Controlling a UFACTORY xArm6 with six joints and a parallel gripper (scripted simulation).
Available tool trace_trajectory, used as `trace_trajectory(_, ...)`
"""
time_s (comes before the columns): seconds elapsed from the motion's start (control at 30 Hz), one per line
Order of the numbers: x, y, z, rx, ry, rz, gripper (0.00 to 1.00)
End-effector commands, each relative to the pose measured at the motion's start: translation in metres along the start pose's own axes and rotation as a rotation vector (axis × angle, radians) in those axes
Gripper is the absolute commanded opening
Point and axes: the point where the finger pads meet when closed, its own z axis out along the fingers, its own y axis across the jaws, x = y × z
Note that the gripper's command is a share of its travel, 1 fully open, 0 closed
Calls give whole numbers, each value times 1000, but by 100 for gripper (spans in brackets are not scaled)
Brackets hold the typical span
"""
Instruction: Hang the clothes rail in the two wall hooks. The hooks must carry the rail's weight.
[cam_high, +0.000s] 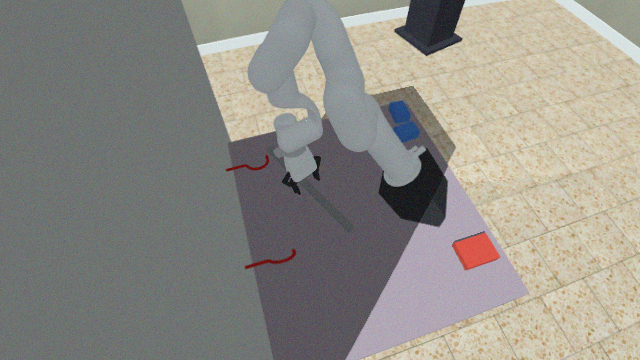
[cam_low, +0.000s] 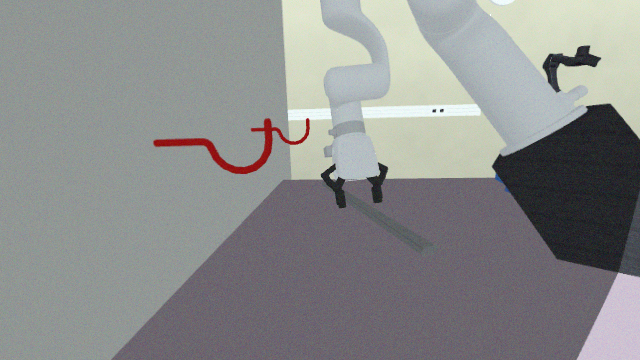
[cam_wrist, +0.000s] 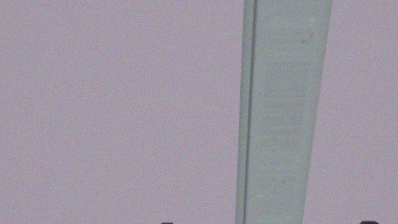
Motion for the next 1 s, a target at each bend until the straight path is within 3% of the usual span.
trace_trajectory(0.0, 1, 0, 0, 1, 2, 0, 100)
trace_trajectory(0.37, 1, 0, 0, 2, 2, 0, 100)
trace_trajectory(0.4, 0, 0, -1, 2, 2, 0, 0)
trace_trajectory(0.97, -3, 0, -10, 2, 2, 0, 0)
